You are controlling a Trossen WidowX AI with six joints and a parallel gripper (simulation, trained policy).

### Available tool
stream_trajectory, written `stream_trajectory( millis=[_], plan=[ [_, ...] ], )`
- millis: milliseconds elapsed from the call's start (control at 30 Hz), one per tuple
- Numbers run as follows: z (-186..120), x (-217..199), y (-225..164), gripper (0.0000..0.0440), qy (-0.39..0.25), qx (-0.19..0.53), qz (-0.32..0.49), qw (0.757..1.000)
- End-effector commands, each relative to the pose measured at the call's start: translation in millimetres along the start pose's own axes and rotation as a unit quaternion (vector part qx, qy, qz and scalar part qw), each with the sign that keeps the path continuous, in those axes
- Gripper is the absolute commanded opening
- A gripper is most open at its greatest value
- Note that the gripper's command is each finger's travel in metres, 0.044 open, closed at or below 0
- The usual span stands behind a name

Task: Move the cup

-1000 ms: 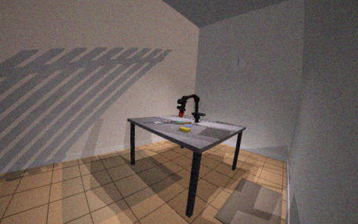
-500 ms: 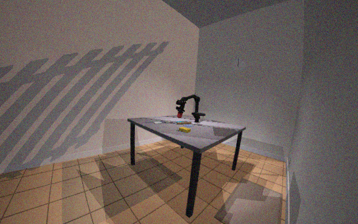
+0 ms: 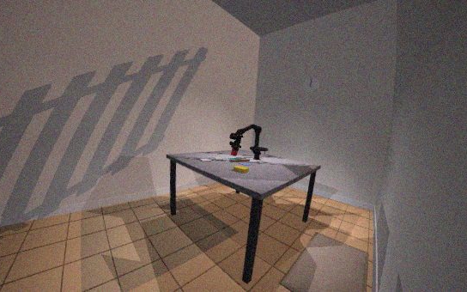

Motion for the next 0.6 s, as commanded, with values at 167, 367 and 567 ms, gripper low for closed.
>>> stream_trajectory(
  millis=[167,367,567],
  plan=[
    [20,-19,-6,0.0002,-0.009,0.001,0.007,1.0],
    [32,-33,-12,0.0007,-0.019,0.004,0.014,1.0],
    [40,-42,-11,0.0051,-0.018,-0.001,0.023,1.0]
  ],
)
Point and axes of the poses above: the point midway between the two fingers, 35 mm back from their tips, its own z axis out along the fingers, its own x axis across the jaws, y = z × x, the point moved 1 cm from there along -z, back along the fingers, and after that the axes turned 9 degrees about z, right-handed, at the moved point
